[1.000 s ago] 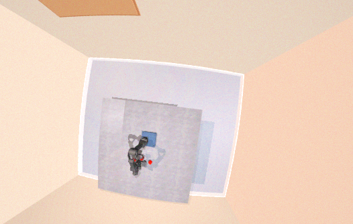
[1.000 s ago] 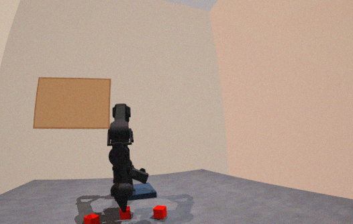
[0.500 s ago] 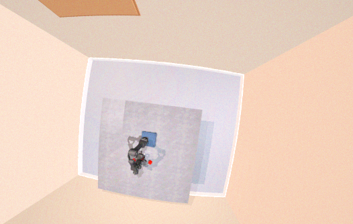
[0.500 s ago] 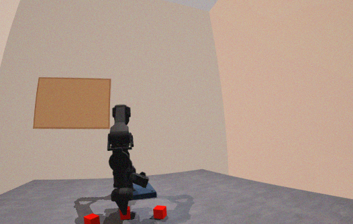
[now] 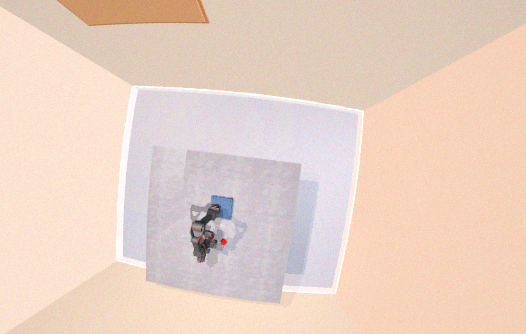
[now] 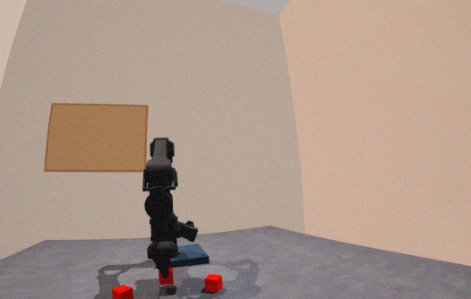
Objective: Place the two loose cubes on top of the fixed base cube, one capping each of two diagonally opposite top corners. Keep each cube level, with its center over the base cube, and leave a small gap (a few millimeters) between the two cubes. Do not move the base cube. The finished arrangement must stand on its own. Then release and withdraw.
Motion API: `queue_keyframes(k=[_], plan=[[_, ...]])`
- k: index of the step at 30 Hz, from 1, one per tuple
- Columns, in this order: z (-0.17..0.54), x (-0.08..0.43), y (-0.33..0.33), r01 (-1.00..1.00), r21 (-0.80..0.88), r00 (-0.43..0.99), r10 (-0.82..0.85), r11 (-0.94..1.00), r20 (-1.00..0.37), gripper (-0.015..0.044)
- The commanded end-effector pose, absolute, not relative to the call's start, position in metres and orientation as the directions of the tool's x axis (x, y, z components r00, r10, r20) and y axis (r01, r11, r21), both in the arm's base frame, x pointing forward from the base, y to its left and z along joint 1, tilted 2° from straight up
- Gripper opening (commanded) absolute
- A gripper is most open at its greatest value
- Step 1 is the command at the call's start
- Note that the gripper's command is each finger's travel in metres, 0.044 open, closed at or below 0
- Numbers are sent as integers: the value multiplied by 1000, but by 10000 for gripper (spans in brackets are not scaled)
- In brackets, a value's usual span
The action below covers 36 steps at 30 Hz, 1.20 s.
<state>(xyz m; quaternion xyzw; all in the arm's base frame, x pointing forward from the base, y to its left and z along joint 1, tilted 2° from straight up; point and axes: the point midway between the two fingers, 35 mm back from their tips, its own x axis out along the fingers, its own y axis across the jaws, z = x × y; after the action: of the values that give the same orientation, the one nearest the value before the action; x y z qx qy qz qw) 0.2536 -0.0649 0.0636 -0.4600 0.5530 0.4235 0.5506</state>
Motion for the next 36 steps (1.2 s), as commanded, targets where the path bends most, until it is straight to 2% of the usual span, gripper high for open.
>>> queue_keyframes(k=[1, 27, 36], plan=[[80, 258, -64, -975, -52, 44, -41, 215, -998, 105], [149, 250, -60, -974, -52, 44, -41, 220, -998, 105], [145, 256, -54, -884, -59, 45, -41, 464, -998, 105]])
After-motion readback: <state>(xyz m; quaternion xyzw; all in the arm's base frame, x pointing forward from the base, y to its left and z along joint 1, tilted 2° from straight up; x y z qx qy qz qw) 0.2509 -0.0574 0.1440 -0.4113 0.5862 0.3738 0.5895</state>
